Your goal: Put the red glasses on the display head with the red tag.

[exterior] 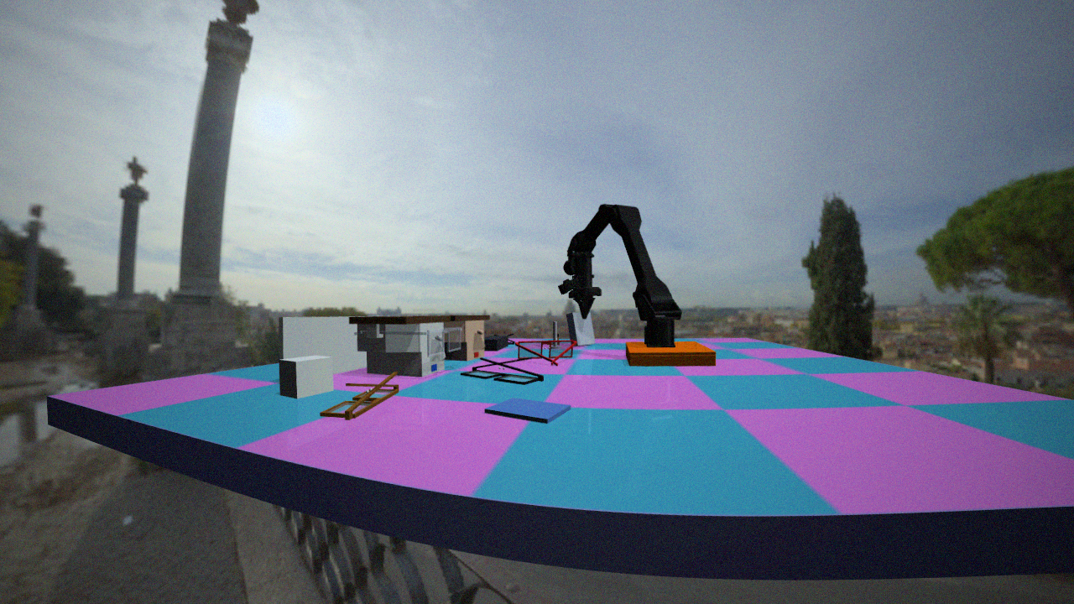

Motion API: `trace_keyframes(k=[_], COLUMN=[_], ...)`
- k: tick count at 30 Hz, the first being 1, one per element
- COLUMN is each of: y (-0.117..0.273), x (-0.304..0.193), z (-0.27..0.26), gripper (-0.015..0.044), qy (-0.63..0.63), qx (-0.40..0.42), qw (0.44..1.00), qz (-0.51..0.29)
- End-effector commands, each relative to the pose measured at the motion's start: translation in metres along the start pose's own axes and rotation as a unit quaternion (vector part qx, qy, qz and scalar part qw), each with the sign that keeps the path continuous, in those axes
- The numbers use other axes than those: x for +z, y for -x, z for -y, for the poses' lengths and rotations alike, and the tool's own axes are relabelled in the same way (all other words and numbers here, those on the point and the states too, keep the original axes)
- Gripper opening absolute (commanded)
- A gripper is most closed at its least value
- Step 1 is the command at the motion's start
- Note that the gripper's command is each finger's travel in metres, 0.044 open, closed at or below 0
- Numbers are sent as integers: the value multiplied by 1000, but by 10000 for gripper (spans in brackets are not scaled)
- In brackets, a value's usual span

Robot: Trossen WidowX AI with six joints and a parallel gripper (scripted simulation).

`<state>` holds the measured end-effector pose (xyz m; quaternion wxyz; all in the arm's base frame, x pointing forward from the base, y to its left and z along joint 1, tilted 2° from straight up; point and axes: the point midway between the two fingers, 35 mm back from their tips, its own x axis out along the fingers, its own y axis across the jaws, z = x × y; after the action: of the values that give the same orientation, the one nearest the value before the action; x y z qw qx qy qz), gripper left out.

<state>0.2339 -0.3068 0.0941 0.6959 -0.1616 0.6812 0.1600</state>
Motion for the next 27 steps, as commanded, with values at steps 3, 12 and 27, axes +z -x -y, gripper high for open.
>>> trace_keyframes(k=[3,12,27], y=[-1,-1,60], x=[1,1,0], z=[4,8,-33], gripper=[0,0,26], qy=[2,2,5], qx=[1,1,-9], qw=[1000,1000,1000], qz=[2,2,2])
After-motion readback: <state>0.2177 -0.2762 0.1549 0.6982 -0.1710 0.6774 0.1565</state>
